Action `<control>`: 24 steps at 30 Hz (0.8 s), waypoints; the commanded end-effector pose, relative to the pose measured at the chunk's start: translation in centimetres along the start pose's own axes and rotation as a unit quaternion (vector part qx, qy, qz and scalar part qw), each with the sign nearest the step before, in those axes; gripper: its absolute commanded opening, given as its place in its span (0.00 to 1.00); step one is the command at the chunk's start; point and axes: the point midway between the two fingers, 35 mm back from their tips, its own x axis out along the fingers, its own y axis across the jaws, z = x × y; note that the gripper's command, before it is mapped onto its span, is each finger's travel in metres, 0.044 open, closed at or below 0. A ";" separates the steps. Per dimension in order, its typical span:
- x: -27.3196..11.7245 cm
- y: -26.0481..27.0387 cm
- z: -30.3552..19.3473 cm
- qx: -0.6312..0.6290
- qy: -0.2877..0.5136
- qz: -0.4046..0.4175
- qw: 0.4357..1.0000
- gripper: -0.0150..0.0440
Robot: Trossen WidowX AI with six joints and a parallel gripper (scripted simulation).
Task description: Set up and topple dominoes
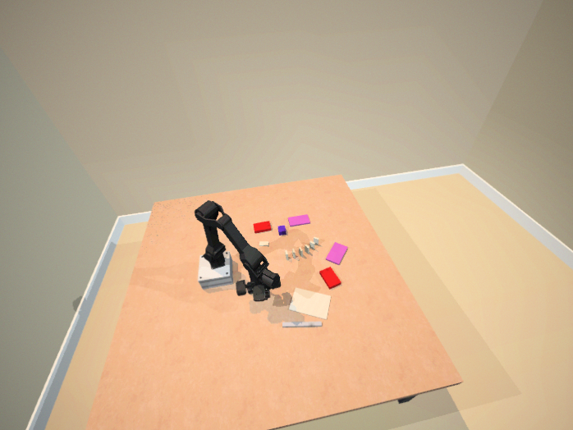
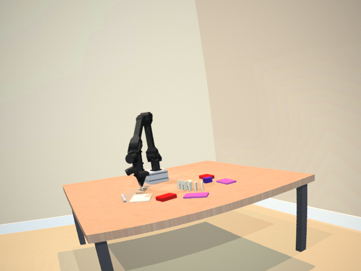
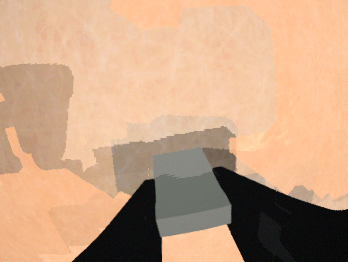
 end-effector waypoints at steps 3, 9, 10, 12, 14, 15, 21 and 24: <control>-1.1 0.2 0.2 -0.004 0.002 0.001 1.000 0.44; -9.9 0.5 0.6 -0.004 0.000 0.000 1.000 0.44; -11.2 0.3 0.4 -0.002 0.000 0.000 1.000 0.44; -13.3 0.0 0.1 0.000 0.000 0.000 1.000 0.44; -13.6 0.0 0.1 0.000 0.000 0.000 1.000 0.44; -13.6 0.0 0.1 0.000 0.000 0.000 1.000 0.44; -13.6 1.5 -0.9 -0.068 0.000 0.001 0.998 0.44; -13.7 4.4 -3.4 -0.209 0.001 0.003 0.978 0.44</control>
